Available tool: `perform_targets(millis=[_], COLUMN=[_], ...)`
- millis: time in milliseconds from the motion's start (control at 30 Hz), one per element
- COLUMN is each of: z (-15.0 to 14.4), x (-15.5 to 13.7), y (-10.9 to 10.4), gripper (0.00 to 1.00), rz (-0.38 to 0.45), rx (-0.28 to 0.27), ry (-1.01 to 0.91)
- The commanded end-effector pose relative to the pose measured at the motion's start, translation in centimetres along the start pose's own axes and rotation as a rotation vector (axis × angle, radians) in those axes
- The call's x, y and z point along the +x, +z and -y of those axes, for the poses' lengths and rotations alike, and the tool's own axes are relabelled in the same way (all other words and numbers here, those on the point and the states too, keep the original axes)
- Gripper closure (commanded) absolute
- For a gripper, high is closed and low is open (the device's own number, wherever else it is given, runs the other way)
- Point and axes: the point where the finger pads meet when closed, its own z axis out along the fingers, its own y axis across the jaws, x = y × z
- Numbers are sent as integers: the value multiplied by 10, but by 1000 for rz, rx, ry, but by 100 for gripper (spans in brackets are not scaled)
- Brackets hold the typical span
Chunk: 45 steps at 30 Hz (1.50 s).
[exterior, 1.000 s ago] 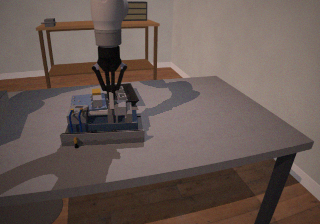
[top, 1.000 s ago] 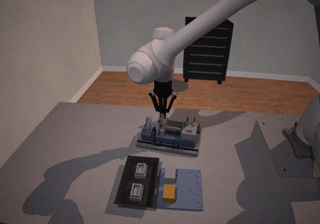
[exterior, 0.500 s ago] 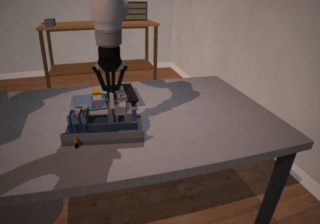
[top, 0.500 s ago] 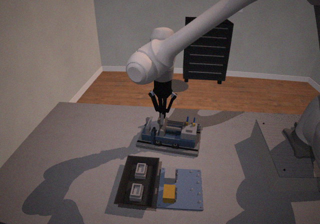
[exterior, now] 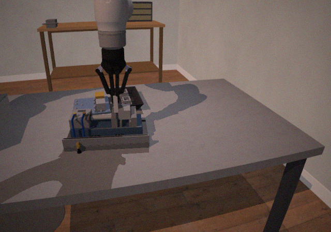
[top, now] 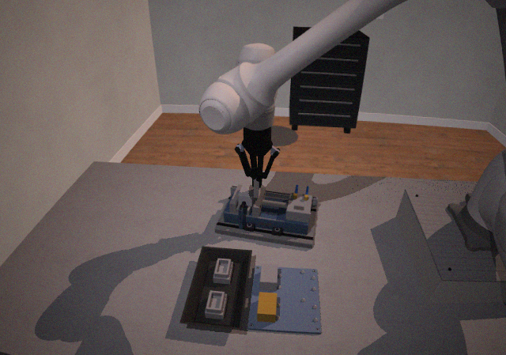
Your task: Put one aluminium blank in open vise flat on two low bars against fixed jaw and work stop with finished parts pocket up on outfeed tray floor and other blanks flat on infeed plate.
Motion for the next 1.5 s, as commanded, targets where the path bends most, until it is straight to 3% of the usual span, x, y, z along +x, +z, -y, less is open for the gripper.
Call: perform_targets(millis=[0,1467], z=[4,-9], x=[-2,-2], y=[-2,-3], gripper=[100,100], rz=[1,1], rx=[3,3], ry=[-2,-2])
